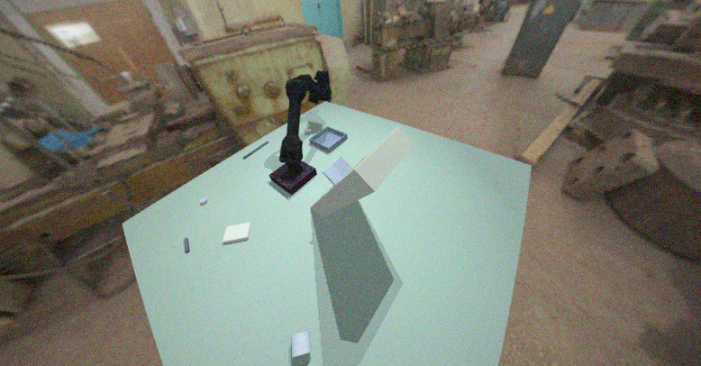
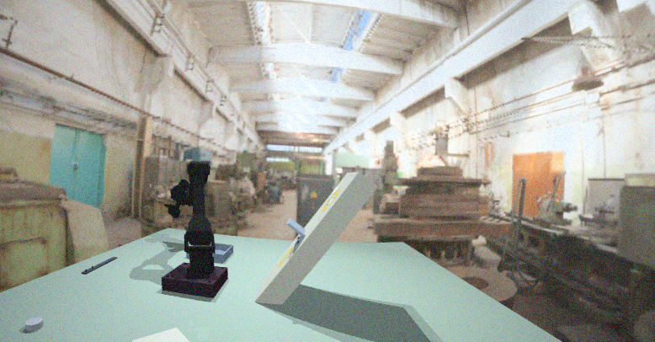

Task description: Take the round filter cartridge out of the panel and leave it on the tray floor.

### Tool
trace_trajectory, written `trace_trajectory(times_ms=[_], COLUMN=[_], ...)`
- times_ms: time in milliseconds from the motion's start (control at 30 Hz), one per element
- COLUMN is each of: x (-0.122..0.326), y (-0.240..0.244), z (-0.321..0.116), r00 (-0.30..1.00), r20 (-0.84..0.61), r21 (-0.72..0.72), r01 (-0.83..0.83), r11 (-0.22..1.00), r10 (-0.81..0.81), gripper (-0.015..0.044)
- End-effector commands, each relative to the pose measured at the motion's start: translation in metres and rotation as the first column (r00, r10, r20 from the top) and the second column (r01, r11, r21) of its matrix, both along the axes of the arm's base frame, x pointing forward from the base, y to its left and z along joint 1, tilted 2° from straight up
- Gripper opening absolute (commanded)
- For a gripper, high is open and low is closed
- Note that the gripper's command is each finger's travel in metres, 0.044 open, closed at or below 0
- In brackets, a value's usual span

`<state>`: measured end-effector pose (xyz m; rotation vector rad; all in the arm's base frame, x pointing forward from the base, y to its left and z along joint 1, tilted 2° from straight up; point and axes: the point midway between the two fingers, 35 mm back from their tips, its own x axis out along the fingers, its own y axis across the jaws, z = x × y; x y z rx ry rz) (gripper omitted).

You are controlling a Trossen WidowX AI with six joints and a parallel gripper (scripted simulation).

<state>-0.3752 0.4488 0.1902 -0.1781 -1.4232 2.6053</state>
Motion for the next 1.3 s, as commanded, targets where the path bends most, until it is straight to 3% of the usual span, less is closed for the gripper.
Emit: trace_trajectory(times_ms=[0,367,767,1267], x=[0.002,0.141,0.337,0.559], y=[0.001,0.072,0.087,-0.011], z=[0.000,0.034,0.065,0.092], r00=[1.000,0.931,0.660,0.130], r20=[-0.001,0.031,0.139,0.300], r21=[-0.004,-0.051,-0.058,0.016], r01=[0.006,0.366,0.749,0.990], r11=[1.000,0.929,0.660,0.141], r10=[-0.006,-0.365,-0.738,-0.945], gripper=[0.0374,0.0099,0.0099,0.0099])
